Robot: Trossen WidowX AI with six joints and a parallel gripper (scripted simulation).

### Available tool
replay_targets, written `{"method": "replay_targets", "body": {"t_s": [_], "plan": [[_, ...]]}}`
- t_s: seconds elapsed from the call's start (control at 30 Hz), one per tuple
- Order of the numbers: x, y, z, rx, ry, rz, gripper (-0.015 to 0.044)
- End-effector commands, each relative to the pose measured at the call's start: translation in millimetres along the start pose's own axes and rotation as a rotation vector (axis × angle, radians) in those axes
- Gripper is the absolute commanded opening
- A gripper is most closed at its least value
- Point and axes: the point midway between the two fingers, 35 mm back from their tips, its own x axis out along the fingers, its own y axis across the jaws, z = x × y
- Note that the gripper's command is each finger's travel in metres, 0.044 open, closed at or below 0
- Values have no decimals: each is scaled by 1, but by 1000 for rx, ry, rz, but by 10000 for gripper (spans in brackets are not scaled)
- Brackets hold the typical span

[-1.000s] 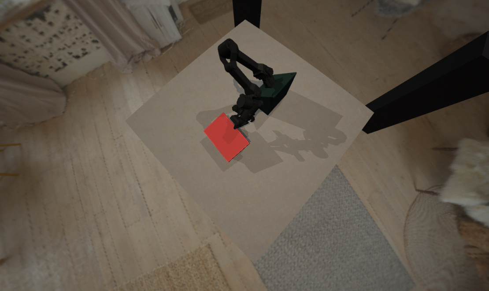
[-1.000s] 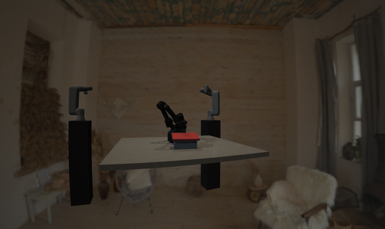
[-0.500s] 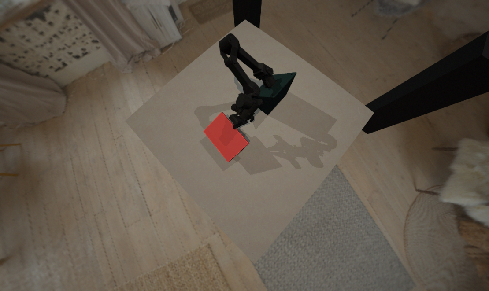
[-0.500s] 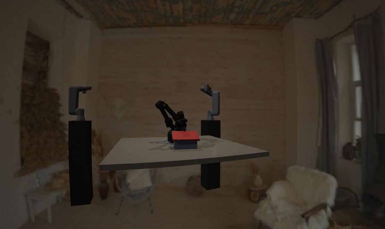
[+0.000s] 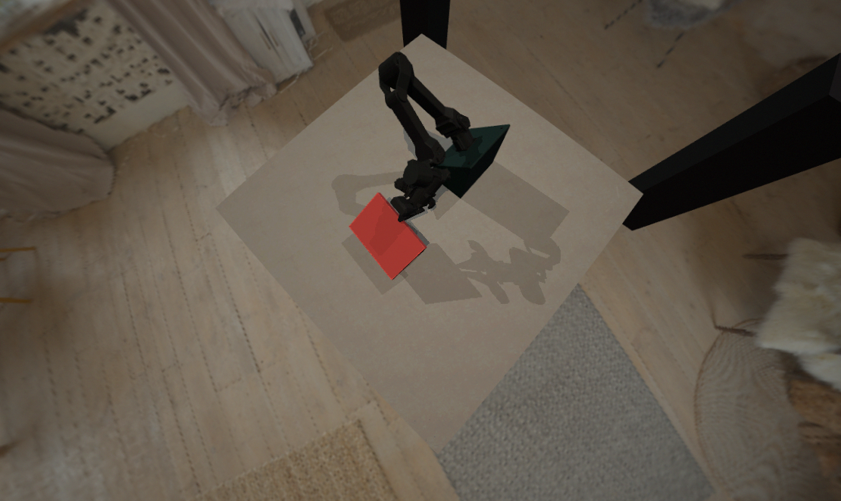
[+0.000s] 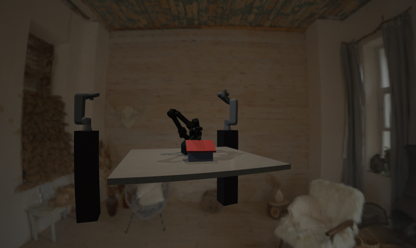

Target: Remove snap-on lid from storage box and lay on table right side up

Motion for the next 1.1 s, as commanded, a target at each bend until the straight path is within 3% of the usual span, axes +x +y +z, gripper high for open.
{"method": "replay_targets", "body": {"t_s": [0.0, 1.07], "plan": [[-4, 10, 0, 16, 0, 12, 0], [-31, 42, 0, 17, 2, 12, 0]]}}
